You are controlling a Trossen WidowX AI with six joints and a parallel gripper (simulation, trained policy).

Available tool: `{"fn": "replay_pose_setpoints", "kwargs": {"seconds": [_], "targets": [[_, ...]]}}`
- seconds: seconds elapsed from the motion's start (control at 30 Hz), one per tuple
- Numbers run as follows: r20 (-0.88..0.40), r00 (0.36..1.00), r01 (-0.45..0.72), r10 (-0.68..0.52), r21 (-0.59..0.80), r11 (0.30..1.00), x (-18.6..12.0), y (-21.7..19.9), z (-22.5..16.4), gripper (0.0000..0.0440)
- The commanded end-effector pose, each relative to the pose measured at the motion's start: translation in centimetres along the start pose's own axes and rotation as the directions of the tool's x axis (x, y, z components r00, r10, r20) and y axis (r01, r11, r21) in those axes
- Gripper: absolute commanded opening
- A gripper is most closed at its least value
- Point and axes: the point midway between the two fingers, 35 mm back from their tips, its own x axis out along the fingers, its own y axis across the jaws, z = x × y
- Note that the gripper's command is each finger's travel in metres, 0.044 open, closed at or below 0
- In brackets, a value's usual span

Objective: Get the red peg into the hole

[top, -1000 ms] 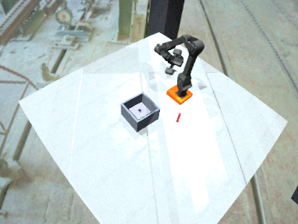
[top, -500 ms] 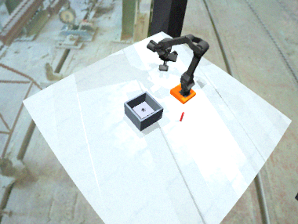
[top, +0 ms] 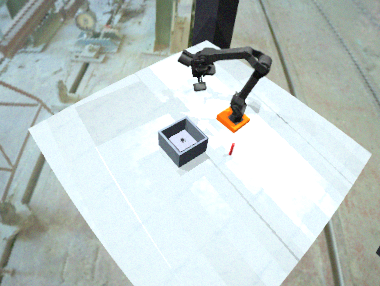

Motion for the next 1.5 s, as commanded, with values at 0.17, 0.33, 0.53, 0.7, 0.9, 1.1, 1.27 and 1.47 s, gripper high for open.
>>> {"fn": "replay_pose_setpoints", "kwargs": {"seconds": [0.17,0.33,0.53,0.7,0.9,1.1,1.27,1.47], "targets": [[-0.223,0.975,-0.061,0.015,-0.200,0.978,-5.7,-1.3,-4.1,0.0440],[-0.337,0.941,-0.112,0.000,-0.314,0.943,-9.1,-2.8,-5.7,0.0440],[-0.456,0.889,-0.187,-0.040,-0.441,0.878,-13.0,-4.9,-6.8,0.0440],[-0.534,0.841,-0.257,-0.088,-0.538,0.803,-16.1,-6.9,-7.0,0.0440],[-0.599,0.785,-0.346,-0.161,-0.638,0.688,-19.3,-9.5,-6.6,0.0440],[-0.630,0.737,-0.431,-0.245,-0.718,0.547,-21.9,-12.2,-5.5,0.0440],[-0.630,0.708,-0.495,-0.318,-0.765,0.411,-23.5,-14.6,-4.2,0.0440],[-0.601,0.691,-0.558,-0.402,-0.796,0.232,-24.8,-17.5,-2.4,0.0440]]}}
